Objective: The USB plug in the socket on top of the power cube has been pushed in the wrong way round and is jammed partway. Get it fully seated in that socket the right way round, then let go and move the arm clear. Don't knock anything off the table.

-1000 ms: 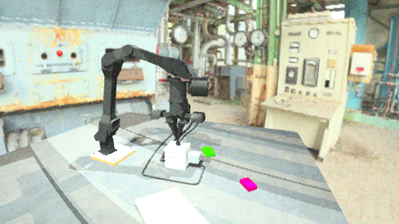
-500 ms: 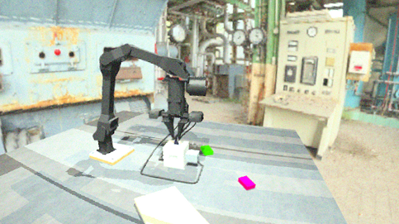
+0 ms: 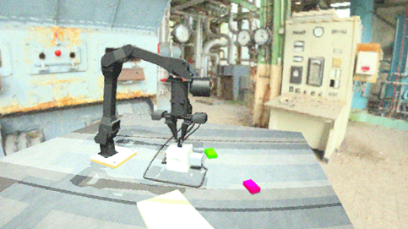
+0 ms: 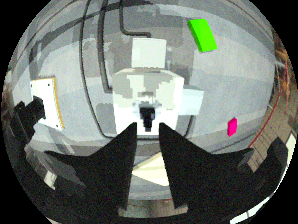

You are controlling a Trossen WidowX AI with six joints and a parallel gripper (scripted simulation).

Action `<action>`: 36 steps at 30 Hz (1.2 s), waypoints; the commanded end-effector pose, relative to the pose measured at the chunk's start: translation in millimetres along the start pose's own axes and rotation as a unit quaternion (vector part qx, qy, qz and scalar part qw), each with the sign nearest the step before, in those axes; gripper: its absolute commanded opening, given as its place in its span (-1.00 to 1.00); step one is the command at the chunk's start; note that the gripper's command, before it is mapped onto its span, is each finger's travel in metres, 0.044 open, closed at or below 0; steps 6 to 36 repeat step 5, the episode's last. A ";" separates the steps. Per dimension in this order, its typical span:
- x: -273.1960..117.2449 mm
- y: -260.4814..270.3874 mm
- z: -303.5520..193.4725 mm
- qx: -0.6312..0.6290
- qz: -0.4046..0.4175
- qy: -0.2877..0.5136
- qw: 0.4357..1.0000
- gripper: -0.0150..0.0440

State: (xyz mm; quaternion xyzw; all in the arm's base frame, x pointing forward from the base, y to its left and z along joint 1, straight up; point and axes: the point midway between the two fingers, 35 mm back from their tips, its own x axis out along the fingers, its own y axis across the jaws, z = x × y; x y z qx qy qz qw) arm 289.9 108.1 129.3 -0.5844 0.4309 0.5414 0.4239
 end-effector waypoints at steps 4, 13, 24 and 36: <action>-7.1 0.1 -0.4 0.000 0.000 0.000 1.000 -0.17; -8.1 0.1 -0.5 0.000 0.000 0.000 1.000 -0.17; -8.1 0.1 -0.5 0.000 0.000 0.000 1.000 -0.17; -8.1 0.1 -0.5 0.000 0.000 0.000 1.000 -0.17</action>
